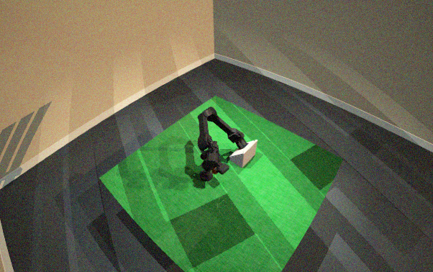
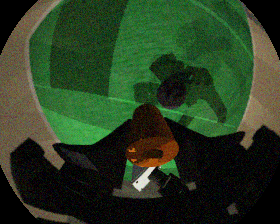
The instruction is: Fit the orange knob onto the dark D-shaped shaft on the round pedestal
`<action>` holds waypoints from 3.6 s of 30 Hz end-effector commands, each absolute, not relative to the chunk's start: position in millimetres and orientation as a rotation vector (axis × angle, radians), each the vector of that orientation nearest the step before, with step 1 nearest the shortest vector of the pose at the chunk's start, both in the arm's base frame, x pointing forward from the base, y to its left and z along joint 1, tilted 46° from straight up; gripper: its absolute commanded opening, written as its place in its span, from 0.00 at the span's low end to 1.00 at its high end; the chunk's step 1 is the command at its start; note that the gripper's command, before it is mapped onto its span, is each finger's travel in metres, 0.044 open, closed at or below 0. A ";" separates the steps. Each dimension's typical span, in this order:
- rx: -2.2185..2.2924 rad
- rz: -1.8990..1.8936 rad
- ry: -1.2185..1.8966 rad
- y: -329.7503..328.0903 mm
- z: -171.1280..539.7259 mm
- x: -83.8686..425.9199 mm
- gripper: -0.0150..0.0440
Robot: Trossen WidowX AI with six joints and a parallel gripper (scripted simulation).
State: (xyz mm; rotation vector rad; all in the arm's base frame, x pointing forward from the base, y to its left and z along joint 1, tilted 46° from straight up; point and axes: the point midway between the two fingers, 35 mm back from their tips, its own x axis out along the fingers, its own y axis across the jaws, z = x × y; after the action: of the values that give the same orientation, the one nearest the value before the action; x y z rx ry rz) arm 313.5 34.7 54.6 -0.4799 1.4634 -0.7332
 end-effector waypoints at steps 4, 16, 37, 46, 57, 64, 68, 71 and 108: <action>-0.485 -0.734 1.460 12.9 64.1 314.7 0.25; -0.491 -0.744 1.458 -23.1 79.9 312.1 0.25; -0.497 -0.754 1.456 -61.0 70.2 307.1 0.25; -0.495 -0.756 1.455 -59.5 73.5 308.3 0.25; -0.495 -0.756 1.455 -61.0 71.3 307.5 0.25; -0.495 -0.756 1.455 -61.1 71.0 308.2 0.25; -0.495 -0.756 1.455 -61.1 71.0 308.2 0.25; -0.495 -0.756 1.455 -59.8 72.7 308.3 0.25; -0.655 -0.606 1.542 -61.5 70.8 306.7 0.25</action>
State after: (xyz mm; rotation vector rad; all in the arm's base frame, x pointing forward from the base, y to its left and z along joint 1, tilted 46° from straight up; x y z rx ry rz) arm 307.2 -61.1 71.1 -0.6498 1.5421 -0.6060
